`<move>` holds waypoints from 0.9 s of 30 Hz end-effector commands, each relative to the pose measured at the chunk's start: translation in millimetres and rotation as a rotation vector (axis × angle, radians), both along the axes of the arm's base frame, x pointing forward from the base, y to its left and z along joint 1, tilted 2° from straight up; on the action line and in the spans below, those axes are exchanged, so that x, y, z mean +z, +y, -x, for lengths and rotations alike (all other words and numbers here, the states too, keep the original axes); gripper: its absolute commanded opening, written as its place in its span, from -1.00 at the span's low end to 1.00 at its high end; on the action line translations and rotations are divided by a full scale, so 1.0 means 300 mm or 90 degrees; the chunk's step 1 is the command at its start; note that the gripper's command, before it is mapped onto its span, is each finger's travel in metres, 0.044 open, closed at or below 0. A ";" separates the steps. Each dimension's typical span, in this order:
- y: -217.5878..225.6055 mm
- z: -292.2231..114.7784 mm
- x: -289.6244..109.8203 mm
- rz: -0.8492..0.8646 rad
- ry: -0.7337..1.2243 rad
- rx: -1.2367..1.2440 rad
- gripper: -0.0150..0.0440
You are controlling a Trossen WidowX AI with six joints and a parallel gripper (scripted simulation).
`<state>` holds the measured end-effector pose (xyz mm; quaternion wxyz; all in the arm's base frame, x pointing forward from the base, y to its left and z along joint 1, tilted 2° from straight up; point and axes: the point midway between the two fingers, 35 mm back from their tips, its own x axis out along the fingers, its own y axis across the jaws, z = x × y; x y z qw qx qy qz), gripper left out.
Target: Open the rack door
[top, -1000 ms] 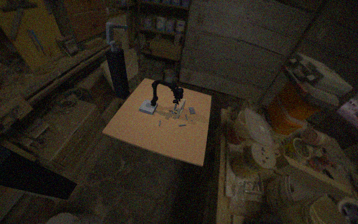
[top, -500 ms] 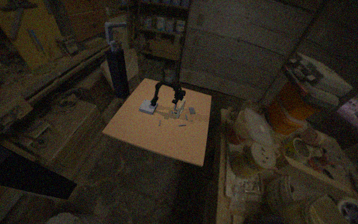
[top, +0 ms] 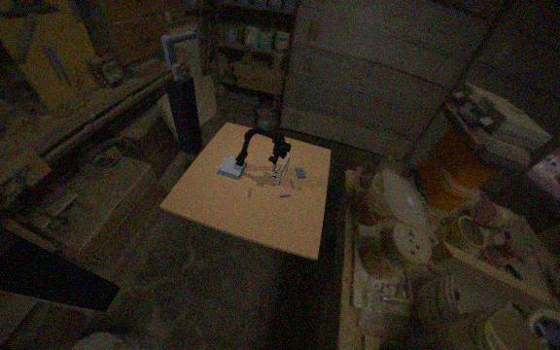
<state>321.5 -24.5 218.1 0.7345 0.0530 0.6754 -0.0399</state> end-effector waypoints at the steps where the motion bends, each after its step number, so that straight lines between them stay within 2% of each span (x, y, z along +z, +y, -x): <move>1: 0.002 -0.003 -0.029 -0.002 0.007 -0.002 0.51; 27: 0.004 -0.012 -0.166 -0.002 0.011 -0.003 0.51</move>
